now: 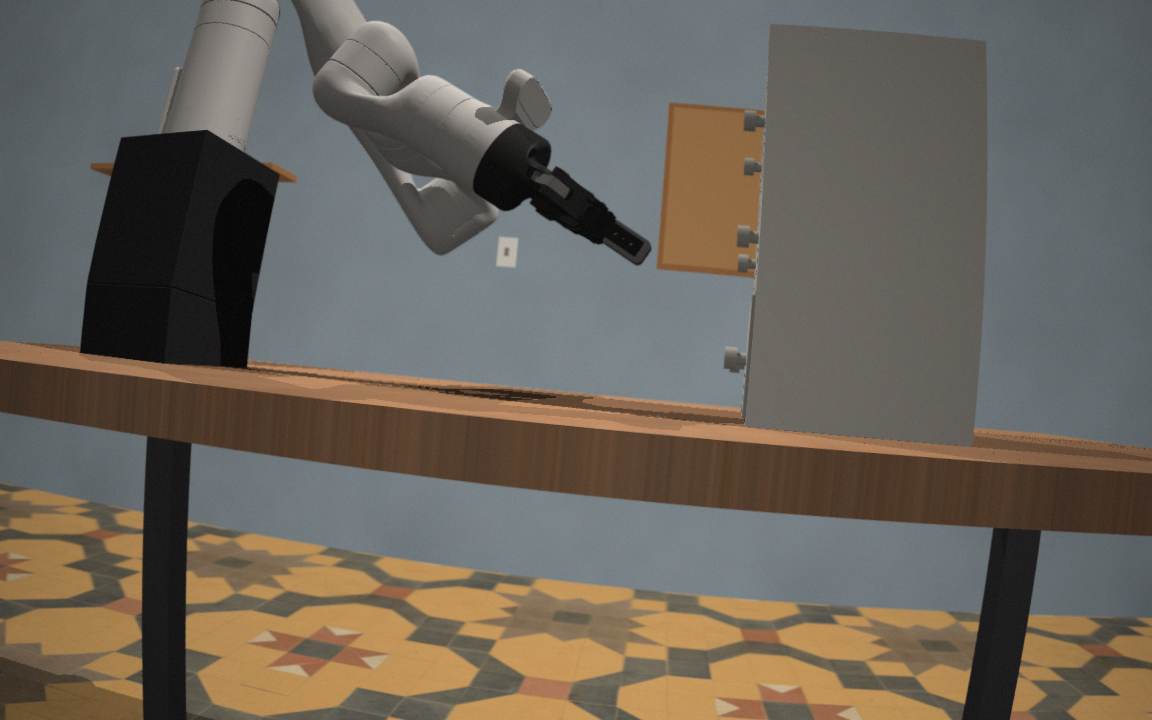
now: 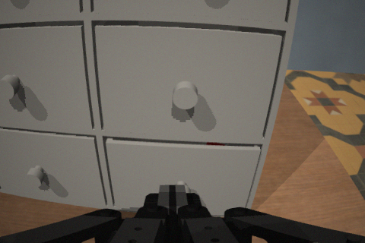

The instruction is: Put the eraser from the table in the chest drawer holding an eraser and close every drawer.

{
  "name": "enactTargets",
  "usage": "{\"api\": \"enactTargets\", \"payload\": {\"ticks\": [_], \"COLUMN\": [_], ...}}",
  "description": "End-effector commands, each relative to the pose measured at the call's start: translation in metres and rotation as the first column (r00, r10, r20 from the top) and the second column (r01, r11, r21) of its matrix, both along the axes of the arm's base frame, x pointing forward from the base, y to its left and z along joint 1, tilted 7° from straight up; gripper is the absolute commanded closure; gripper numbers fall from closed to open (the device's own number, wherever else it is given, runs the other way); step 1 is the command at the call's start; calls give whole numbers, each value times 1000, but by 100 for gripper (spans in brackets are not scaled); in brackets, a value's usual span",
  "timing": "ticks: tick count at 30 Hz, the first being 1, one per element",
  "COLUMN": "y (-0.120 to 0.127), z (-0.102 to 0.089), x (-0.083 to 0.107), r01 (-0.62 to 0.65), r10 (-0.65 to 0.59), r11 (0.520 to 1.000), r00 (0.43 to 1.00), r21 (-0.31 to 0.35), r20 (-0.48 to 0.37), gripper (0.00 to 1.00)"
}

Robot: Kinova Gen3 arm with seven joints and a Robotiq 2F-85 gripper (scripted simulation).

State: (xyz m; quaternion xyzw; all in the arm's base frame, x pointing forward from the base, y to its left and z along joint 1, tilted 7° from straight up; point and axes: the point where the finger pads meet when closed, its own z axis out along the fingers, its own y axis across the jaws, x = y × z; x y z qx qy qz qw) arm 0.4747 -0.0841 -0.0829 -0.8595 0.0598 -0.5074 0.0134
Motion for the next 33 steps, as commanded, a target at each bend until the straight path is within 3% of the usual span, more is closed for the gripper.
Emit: {"api": "enactTargets", "payload": {"ticks": [1, 24, 33], "y": [-4, -3, -3], "z": [0, 6, 10], "x": [-2, -7, -10], "r01": [-8, -169, -277], "r10": [8, 169, 277], "r11": [1000, 980, 945], "r00": [1000, 986, 961], "r21": [-12, -109, -175], "r20": [-3, -7, -20], "gripper": [100, 100, 100]}}
